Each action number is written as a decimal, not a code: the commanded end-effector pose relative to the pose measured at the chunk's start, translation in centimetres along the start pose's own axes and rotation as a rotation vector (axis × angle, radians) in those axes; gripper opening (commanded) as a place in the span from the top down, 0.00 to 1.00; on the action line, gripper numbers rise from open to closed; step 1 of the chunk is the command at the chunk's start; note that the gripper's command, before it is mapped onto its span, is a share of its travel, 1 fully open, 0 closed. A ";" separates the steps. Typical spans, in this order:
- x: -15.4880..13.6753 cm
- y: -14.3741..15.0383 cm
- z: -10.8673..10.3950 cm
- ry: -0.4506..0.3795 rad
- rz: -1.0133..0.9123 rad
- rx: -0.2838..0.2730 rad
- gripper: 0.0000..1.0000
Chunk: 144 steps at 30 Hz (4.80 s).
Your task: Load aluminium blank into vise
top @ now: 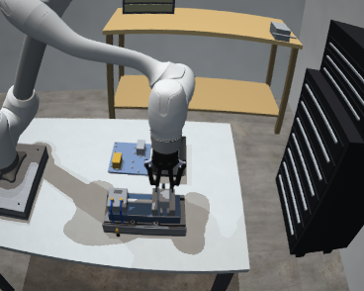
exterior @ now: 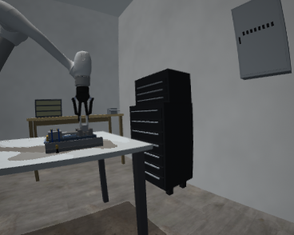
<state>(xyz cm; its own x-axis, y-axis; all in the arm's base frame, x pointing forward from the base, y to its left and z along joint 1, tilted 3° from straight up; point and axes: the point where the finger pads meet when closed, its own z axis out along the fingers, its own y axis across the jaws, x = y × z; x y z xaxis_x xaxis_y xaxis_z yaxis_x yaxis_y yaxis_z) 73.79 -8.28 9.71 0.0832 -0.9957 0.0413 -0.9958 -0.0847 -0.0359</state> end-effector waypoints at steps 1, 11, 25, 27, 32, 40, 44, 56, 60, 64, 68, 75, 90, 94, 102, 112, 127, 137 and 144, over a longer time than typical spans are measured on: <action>0.0 0.0 0.0 0.000 0.000 0.000 1.00; 0.0 0.0 0.0 0.000 0.000 0.000 1.00; 0.0 0.0 0.0 0.000 0.000 0.000 1.00; 0.0 0.0 0.0 0.000 0.000 0.000 1.00; 0.0 0.0 0.0 0.000 0.000 0.000 1.00; 0.0 0.0 0.0 0.000 0.000 0.000 1.00; 0.0 0.0 0.0 0.000 0.000 0.000 1.00; 0.0 0.0 0.1 0.000 0.000 0.000 1.00; 0.0 0.0 0.1 0.000 0.000 0.000 1.00; 0.0 0.0 0.2 0.000 0.000 0.000 1.00; 0.0 0.0 0.2 0.000 0.000 0.000 1.00; 0.0 0.0 0.2 0.000 0.000 0.000 1.00; 0.0 0.0 0.2 0.000 0.000 0.000 1.00; 0.0 0.0 0.2 0.000 0.000 0.000 1.00; 0.0 0.0 0.2 0.000 0.000 0.000 1.00; 0.0 0.0 0.2 0.000 0.000 0.000 0.60; 0.0 0.0 0.2 0.000 0.000 0.000 0.60; 0.0 0.0 0.2 0.000 0.000 0.000 0.60; 0.0 0.0 0.2 0.000 0.000 0.000 0.60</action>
<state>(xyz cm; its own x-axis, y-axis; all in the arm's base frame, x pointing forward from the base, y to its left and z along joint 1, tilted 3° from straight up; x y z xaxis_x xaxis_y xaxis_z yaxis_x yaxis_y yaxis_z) 73.81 -8.26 9.46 0.0832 -0.9957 0.0413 -0.9958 -0.0847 -0.0359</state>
